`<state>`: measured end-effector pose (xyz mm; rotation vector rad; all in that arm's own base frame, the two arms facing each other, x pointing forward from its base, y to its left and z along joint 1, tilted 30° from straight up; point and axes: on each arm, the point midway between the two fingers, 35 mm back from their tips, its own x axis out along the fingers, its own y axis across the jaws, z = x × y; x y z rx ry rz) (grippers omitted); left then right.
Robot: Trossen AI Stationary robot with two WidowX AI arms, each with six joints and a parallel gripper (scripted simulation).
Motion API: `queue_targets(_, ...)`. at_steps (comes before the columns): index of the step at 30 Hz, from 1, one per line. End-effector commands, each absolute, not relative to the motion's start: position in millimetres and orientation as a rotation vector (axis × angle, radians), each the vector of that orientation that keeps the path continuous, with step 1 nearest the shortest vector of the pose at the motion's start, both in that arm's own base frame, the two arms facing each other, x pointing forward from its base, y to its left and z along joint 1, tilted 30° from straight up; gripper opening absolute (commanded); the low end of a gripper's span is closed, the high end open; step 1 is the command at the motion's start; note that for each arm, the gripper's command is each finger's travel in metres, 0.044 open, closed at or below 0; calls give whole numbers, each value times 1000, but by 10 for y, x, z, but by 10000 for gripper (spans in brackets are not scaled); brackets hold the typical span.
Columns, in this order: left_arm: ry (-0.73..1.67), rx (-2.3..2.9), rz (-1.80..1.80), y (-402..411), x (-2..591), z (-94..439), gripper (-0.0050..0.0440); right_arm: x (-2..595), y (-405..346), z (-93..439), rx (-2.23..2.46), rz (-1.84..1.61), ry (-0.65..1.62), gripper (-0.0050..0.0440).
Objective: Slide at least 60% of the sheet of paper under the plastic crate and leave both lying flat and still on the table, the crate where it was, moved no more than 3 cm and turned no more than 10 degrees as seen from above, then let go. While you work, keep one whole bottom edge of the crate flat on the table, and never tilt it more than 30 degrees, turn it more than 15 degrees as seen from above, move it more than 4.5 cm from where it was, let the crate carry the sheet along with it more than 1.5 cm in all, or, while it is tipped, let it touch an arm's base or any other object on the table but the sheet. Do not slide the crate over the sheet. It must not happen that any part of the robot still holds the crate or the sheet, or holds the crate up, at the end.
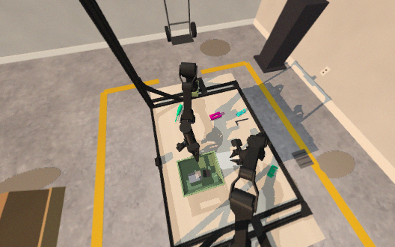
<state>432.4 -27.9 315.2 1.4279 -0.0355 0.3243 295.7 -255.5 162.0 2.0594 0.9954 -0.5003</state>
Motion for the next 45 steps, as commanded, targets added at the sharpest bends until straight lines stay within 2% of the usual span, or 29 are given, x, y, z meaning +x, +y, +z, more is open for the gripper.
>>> queue_targets(1,-94,1408,384,-255,4225,3458,0,2966,-2557,1623,2064,-496,992,60)
queue_targets(45,-95,1407,384,-252,4203,3497,0,2966,-2557,1623,2064,-496,992,60)
